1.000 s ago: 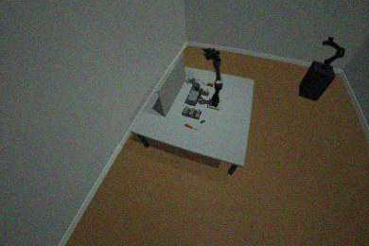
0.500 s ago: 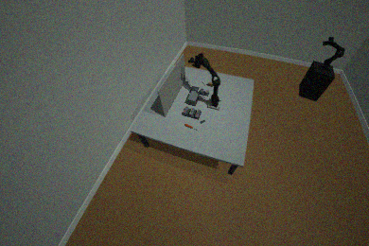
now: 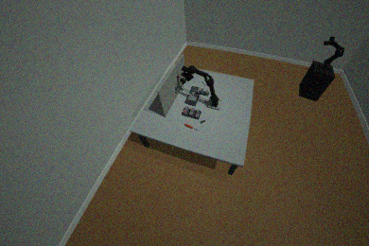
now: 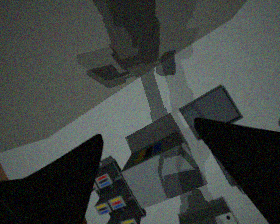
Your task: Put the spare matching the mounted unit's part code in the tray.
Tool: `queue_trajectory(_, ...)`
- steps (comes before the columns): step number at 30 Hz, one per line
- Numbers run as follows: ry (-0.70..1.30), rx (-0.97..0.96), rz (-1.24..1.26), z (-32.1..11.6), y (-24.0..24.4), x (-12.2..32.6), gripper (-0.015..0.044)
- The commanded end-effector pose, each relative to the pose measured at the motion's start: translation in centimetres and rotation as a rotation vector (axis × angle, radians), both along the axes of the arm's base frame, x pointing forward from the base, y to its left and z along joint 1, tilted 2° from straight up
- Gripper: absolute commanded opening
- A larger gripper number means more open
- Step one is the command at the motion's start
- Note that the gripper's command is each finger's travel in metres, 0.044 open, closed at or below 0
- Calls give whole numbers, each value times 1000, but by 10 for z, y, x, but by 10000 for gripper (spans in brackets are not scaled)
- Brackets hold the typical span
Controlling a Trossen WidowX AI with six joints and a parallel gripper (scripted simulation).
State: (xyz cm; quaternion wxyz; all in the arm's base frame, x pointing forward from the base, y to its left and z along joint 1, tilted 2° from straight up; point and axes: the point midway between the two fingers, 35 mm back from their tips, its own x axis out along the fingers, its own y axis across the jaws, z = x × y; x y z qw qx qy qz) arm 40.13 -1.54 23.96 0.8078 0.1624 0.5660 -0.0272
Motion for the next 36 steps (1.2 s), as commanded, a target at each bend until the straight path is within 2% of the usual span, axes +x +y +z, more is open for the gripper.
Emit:
queue_trajectory(1,243,-171,361,-27,50,-34,440)
queue_trajectory(26,259,-185,404,-29,56,-38,440)
queue_trajectory(30,217,-243,717,-38,113,-55,440)
queue_trajectory(36,134,-335,1274,-56,200,-107,440)
